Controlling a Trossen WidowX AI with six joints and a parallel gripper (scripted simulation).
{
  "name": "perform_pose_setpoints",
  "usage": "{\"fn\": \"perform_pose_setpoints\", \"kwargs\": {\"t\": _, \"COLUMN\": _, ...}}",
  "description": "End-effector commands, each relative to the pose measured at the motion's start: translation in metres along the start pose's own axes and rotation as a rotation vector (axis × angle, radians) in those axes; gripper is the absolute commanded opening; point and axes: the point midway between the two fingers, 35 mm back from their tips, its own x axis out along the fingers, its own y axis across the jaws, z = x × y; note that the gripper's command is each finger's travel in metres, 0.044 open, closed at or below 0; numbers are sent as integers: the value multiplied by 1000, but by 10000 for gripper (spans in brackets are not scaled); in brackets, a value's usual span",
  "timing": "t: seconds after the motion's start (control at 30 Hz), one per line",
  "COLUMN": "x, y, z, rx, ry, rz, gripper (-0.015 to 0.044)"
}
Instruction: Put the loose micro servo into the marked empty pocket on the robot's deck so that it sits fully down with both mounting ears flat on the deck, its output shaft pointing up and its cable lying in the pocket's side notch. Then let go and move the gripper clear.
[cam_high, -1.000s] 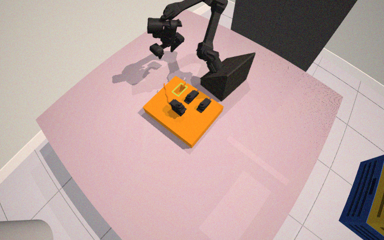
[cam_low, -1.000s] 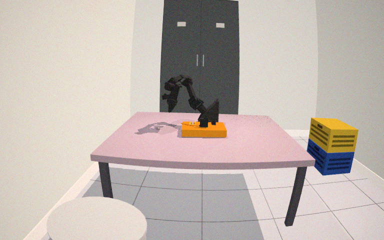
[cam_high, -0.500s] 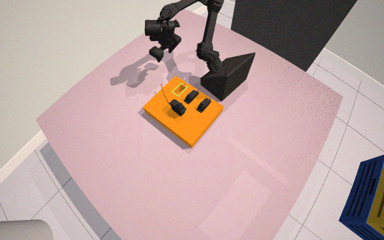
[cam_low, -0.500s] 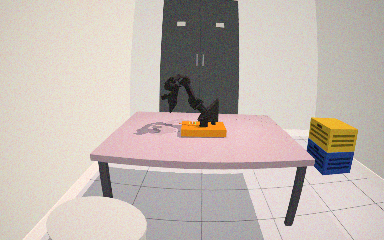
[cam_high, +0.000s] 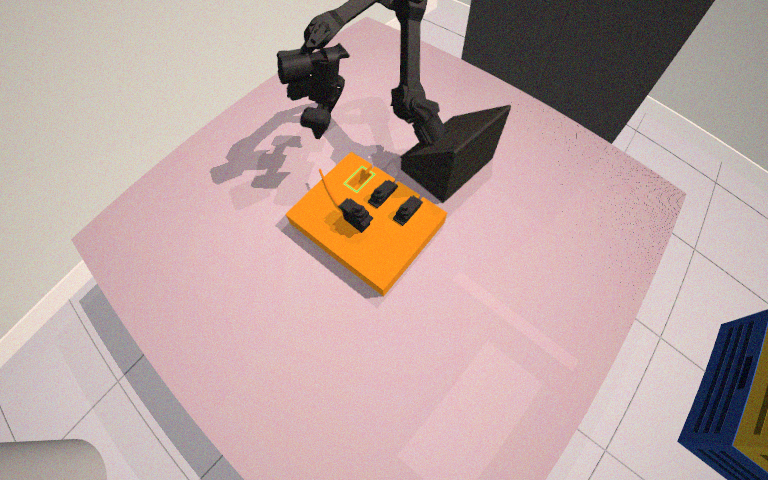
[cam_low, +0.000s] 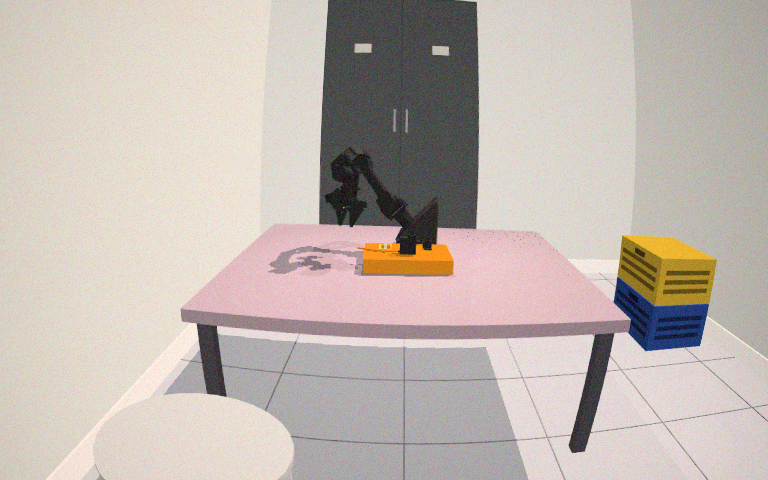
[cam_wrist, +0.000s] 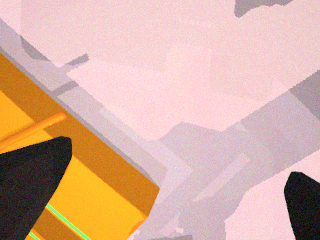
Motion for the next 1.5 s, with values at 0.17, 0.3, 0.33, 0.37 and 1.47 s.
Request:
{"fn": "perform_pose_setpoints", "kwargs": {"t": 0.17, "x": -1, "y": 18, "z": 0, "rx": -171, "ry": 29, "rz": 26, "gripper": 440}}
{"fn": "perform_pose_setpoints", "kwargs": {"t": 0.3, "x": -1, "y": 31, "z": 0, "rx": -306, "ry": 44, "rz": 37, "gripper": 440}}
{"fn": "perform_pose_setpoints", "kwargs": {"t": 0.33, "x": -1, "y": 34, "z": -1, "rx": -340, "ry": 47, "rz": 40, "gripper": 440}}
{"fn": "perform_pose_setpoints", "kwargs": {"t": 0.37, "x": -1, "y": 37, "z": -1, "rx": -374, "ry": 51, "rz": 42, "gripper": 440}}
{"fn": "perform_pose_setpoints", "kwargs": {"t": 1.47, "x": -11, "y": 140, "z": -33, "rx": -1469, "ry": 128, "rz": 136, "gripper": 440}}
